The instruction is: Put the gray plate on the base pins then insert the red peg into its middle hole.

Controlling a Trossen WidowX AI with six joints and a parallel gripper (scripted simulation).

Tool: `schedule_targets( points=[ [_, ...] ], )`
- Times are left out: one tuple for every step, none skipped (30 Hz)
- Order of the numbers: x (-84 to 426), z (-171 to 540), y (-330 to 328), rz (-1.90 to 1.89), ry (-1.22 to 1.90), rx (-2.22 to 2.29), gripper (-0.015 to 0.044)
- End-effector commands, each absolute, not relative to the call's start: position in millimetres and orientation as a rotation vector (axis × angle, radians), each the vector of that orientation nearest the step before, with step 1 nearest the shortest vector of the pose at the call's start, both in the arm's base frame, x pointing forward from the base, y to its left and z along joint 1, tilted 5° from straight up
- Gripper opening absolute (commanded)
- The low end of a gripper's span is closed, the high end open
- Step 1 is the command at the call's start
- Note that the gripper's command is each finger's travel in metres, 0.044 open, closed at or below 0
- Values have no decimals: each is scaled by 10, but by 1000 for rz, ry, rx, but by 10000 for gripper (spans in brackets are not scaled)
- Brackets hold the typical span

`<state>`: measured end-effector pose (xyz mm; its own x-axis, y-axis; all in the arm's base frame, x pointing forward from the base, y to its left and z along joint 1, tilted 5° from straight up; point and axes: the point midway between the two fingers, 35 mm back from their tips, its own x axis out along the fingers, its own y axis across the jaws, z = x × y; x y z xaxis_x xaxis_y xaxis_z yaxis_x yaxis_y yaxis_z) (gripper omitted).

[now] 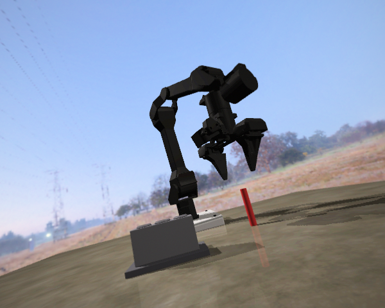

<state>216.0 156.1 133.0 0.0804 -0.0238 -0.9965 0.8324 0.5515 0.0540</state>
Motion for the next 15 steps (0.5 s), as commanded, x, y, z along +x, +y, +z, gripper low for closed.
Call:
schedule_targets(
  points=[
    [2176,1253,1571,-742,1338,781,440],
    [2176,1211,1572,-742,1338,781,440],
    [2176,1186,1572,-742,1338,781,440],
    [2176,1177,1572,-742,1338,781,440],
    [2176,1175,1572,-742,1338,781,440],
    [2177,1167,1572,-742,1338,781,440],
    [2180,1153,1573,-742,1338,781,440],
    [2182,1137,1574,-742,1338,781,440],
    [2185,1120,1574,-742,1338,781,440],
    [2187,1104,1575,-742,1338,781,440],
    [2189,1087,1575,-742,1338,781,440],
    [2192,1071,1576,-742,1338,781,440],
    [2194,1055,1576,-742,1338,781,440],
    [2196,1038,1576,-742,1338,781,440],
    [2198,1022,1577,-742,1338,781,440]
  ],
)
